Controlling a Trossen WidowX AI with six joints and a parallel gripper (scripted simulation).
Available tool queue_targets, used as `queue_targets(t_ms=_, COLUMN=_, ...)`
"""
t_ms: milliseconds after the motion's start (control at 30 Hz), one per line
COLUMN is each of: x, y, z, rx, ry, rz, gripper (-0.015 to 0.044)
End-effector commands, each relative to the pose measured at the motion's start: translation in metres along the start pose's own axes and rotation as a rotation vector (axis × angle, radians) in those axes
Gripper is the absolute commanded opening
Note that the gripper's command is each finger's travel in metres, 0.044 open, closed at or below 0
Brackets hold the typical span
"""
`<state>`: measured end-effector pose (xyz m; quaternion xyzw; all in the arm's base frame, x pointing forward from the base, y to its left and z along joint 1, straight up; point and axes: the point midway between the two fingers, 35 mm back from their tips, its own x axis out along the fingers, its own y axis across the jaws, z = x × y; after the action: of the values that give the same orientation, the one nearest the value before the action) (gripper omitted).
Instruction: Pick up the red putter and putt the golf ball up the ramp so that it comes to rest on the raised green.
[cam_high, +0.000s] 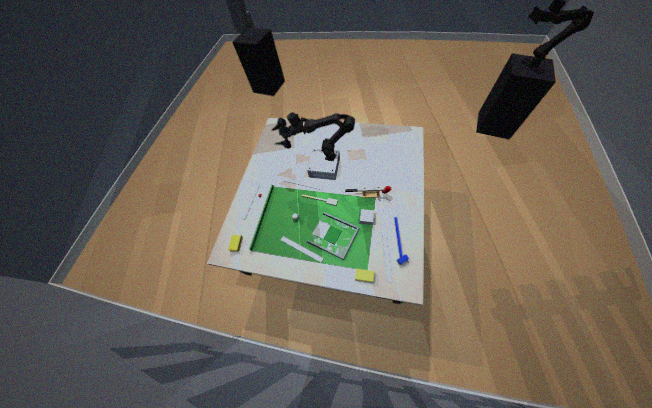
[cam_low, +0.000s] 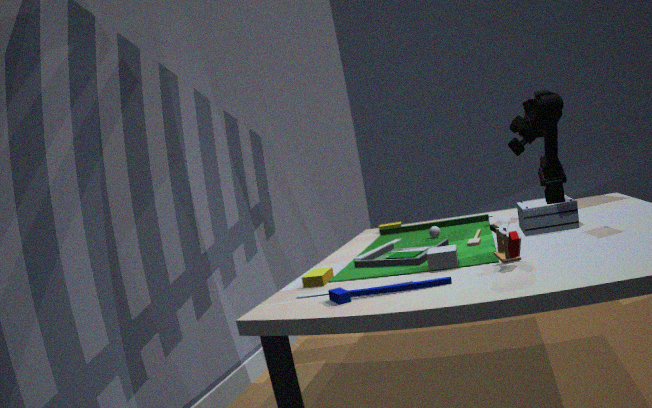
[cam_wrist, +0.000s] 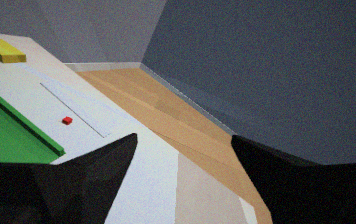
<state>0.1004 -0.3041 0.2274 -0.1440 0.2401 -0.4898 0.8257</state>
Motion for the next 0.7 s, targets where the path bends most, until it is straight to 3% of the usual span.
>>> queue_targets(t_ms=0, x=0.011, y=0.060, z=0.013, rx=-0.080, ry=-0.001, rz=0.215, gripper=0.0440)
queue_targets(t_ms=333, x=-0.017, y=0.219, z=0.037, rx=-0.406, ry=-0.040, rz=0.733, gripper=0.0440)
queue_targets(t_ms=667, x=-0.116, y=0.350, z=0.028, rx=-0.859, ry=-0.157, rz=1.211, gripper=0.0440)
